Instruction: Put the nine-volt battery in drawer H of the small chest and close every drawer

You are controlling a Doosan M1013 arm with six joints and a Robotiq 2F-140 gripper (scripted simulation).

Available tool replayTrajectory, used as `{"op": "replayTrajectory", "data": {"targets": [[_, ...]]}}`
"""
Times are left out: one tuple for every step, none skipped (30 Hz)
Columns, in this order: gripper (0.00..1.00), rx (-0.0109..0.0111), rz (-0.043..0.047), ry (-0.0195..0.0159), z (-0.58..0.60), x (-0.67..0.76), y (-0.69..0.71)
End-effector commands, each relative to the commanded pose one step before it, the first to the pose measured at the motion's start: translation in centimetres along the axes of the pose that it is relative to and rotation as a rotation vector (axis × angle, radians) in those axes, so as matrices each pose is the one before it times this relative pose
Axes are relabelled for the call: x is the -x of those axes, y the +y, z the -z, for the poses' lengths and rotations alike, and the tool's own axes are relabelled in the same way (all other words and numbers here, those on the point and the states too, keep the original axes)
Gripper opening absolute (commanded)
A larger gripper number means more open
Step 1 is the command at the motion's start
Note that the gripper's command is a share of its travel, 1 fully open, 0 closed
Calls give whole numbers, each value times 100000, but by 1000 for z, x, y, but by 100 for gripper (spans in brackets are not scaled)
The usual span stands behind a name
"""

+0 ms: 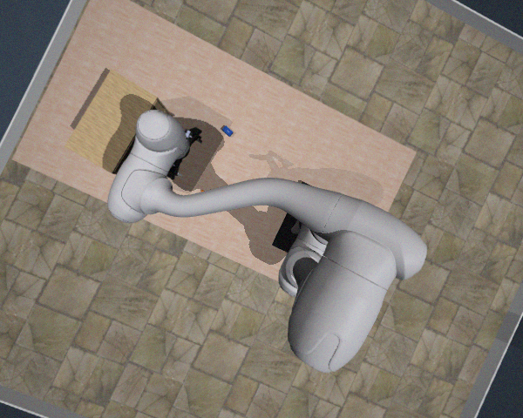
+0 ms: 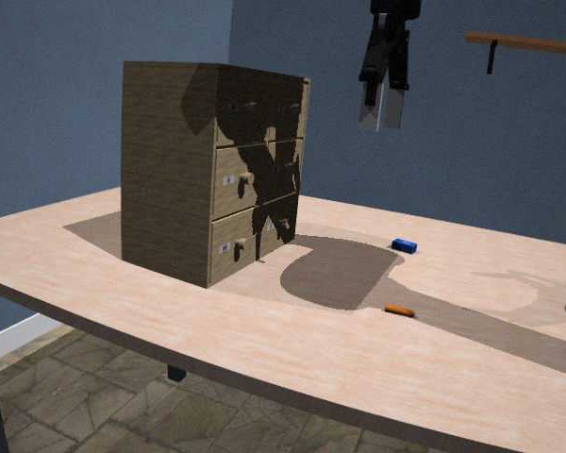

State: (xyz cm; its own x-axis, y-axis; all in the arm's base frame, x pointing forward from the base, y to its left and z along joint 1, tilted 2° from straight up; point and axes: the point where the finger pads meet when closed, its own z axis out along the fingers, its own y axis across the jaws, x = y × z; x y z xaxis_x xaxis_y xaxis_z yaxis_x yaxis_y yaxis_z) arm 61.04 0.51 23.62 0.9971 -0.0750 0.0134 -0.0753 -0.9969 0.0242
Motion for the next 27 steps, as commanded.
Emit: {"op": "replayTrajectory", "data": {"targets": [[100,-31,-35,4,11,-278,-3031],[100,-6,2,-2,-4,-122,-2832],[100,0,0,0,0,0,0],[100,-1,2,0,-8,24,-3054],[100,0,0,0,0,-4,-111],[100,0,0,0,0,0,0],[100,4,2,3,-11,161,-2884],[100,0,0,0,0,0,0],[100,0,0,0,0,0,0],[100,6,1,4,-10,199,-2069],[100,4,1,3,-5,122,-1008],[100,1,0,1,-1,24,-179],[100,0,0,2,0,0,0],[100,0,0,12,-1,-1,0],[100,0,0,32,-3,-2,0],[100,1,-1,62,-5,-5,0],[100,1,-1,100,-8,-7,0],[100,2,-1,146,-11,-11,0],[100,2,-2,200,-15,-15,0],[100,3,-2,262,-20,-19,1],[100,3,-2,330,-25,-24,1],[100,3,-2,404,-30,-30,1],[100,2,-1,485,-36,-35,0],[100,1,0,570,-42,-41,0],[100,0,0,0,0,0,0],[100,0,0,0,0,0,0],[100,-2,1,661,-48,-47,0]]}}
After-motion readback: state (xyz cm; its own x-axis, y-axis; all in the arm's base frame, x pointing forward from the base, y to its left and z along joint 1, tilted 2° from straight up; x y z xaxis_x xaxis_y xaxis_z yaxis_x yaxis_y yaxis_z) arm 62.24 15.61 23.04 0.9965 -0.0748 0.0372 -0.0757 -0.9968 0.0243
